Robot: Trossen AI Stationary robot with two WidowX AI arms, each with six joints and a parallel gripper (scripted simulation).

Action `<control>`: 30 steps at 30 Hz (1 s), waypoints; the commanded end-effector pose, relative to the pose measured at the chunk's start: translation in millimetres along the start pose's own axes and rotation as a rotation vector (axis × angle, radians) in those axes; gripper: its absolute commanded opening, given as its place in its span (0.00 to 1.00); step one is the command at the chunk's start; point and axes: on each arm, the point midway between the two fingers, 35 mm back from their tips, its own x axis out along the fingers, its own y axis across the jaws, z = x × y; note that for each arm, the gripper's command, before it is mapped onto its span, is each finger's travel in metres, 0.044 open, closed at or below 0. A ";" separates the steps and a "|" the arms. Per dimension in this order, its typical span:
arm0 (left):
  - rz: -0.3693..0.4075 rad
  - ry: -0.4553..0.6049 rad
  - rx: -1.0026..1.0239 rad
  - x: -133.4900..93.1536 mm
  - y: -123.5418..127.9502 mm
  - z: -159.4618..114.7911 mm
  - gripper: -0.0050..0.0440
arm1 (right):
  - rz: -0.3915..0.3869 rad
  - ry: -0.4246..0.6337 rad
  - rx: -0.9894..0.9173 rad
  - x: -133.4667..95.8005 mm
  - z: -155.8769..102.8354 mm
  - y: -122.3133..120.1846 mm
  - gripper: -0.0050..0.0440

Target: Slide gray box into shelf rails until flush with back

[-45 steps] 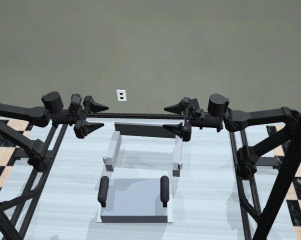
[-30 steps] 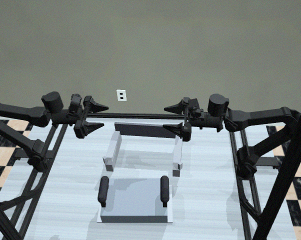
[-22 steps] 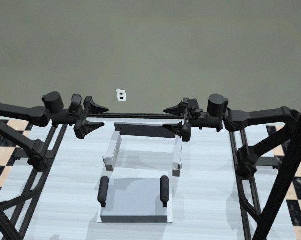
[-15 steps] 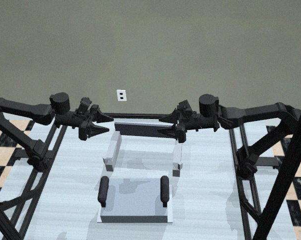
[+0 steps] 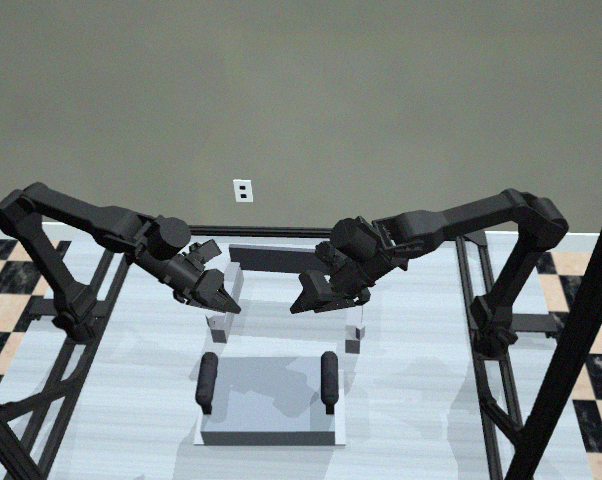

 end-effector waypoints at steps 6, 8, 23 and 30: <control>0.247 0.080 -0.304 17.7 4.6 -40.0 0.88 | -0.225 0.095 0.277 17.5 -34.9 -0.8 0.88; 0.338 0.077 -0.419 20.8 7.1 -53.7 0.88 | -0.313 0.106 0.366 21.3 -47.8 -2.9 0.88; 0.588 -0.004 -0.654 22.8 15.9 -91.1 0.88 | -0.570 0.066 0.595 25.4 -83.3 -10.7 0.88; 0.588 -0.004 -0.654 32.8 27.0 -97.0 0.88 | -0.570 0.066 0.595 35.5 -89.6 -21.5 0.88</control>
